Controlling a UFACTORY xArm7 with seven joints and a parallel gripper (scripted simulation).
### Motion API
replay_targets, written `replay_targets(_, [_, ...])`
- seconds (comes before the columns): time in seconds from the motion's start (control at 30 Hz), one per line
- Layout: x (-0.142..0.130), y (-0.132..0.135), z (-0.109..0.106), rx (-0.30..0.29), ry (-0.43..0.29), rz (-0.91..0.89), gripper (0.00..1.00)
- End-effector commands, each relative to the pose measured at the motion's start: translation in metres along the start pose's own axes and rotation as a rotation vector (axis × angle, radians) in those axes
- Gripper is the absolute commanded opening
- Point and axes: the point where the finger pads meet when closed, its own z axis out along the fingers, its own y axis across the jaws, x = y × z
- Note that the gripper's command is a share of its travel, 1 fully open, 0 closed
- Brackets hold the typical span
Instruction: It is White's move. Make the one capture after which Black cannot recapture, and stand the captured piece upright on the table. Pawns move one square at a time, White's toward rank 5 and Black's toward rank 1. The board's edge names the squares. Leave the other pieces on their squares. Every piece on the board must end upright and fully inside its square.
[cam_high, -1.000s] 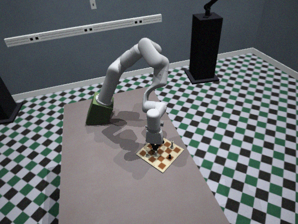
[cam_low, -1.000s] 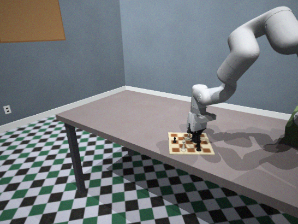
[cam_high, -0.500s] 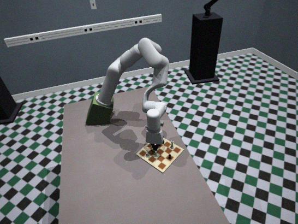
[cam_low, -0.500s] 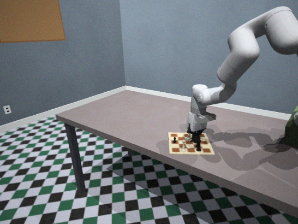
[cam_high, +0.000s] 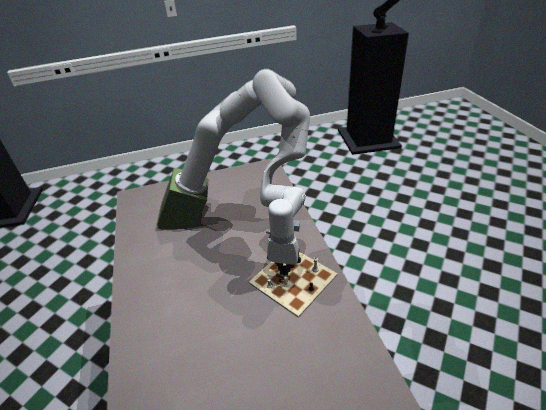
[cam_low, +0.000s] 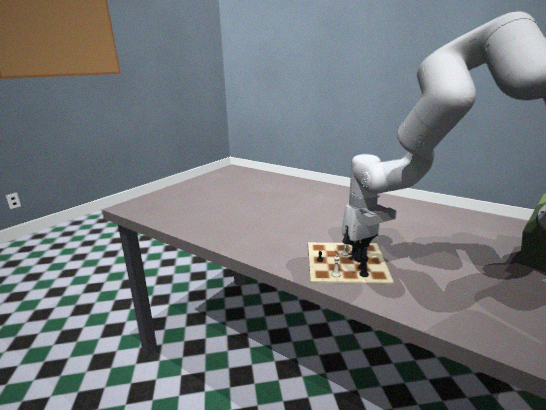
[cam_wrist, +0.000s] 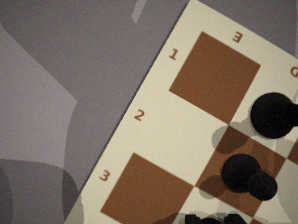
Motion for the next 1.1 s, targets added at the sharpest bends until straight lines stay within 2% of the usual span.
replay_targets(0.0, [-0.001, 0.001, -0.002, -0.003, -0.003, 0.001, 0.00])
replay_targets(0.1, [-0.001, 0.001, -0.003, -0.003, -0.003, 0.001, 0.00])
replay_targets(0.2, [-0.001, 0.001, -0.014, -0.003, -0.003, 0.001, 0.00])
replay_targets(0.57, [-0.001, 0.001, -0.090, -0.003, -0.003, 0.001, 0.00])
replay_targets(0.8, [-0.001, 0.001, -0.101, -0.003, -0.003, 0.001, 0.00])
replay_targets(1.07, [-0.001, 0.001, -0.101, -0.003, -0.003, 0.001, 0.00])
